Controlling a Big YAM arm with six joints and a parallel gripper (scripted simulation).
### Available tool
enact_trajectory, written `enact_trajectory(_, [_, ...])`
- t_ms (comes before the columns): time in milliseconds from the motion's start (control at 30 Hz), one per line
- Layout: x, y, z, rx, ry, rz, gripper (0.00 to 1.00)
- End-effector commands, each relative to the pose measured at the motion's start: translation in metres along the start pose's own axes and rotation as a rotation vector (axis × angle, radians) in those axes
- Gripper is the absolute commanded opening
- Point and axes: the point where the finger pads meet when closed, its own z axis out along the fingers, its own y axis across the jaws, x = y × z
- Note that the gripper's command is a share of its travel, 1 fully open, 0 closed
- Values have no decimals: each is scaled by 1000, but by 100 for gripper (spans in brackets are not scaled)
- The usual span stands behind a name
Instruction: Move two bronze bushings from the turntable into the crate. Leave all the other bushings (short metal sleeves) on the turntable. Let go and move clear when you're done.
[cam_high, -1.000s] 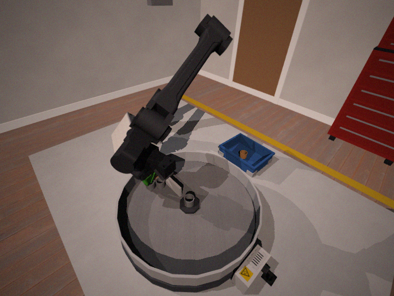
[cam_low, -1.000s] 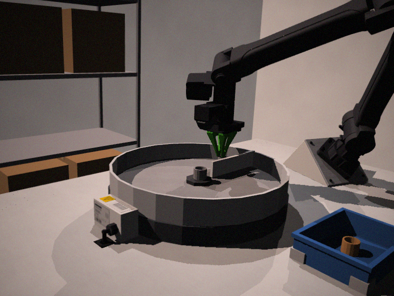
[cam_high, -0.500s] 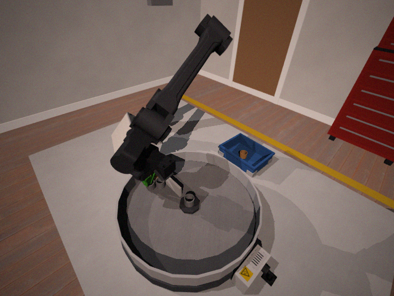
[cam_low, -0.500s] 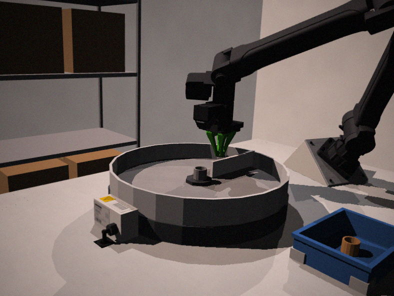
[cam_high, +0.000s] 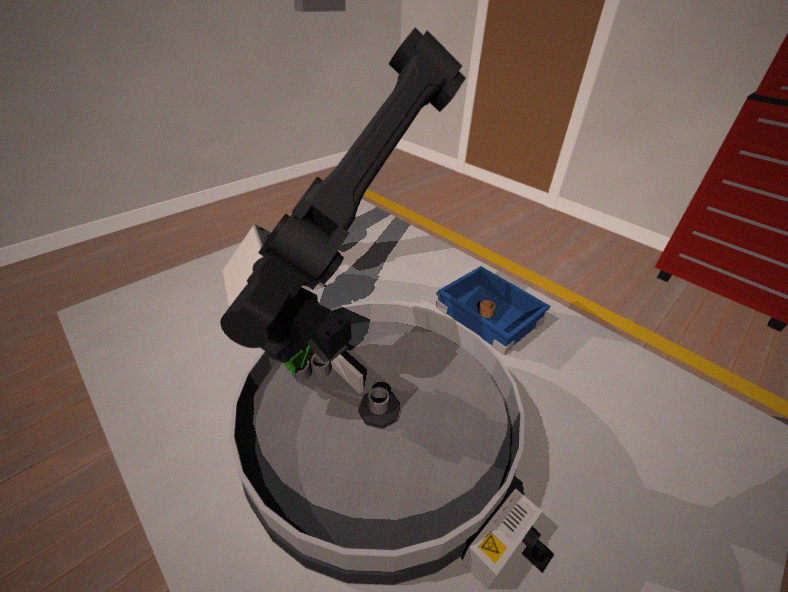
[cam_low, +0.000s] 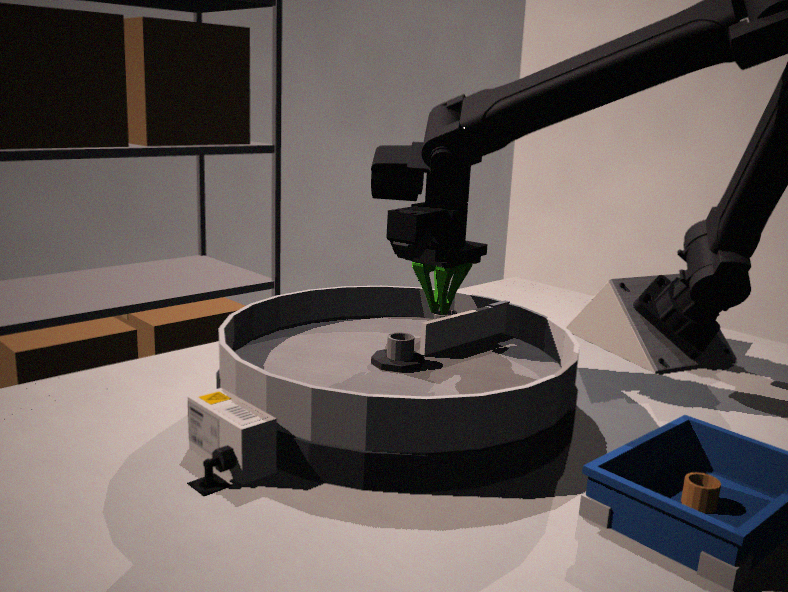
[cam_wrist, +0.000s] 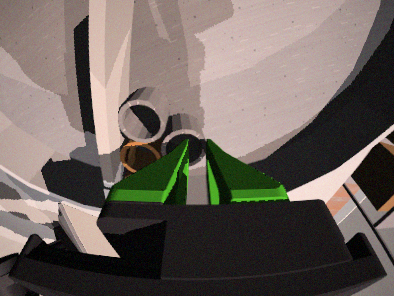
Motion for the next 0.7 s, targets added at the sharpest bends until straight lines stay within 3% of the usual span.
enact_trajectory(0, [-17,-14,-3,22,-9,-20,13])
enact_trajectory(333, [-18,-14,-1,23,-9,-24,13])
enact_trajectory(500, [-8,-6,10,1,1,-6,13])
enact_trajectory(667, [-4,-7,8,-1,0,7,13])
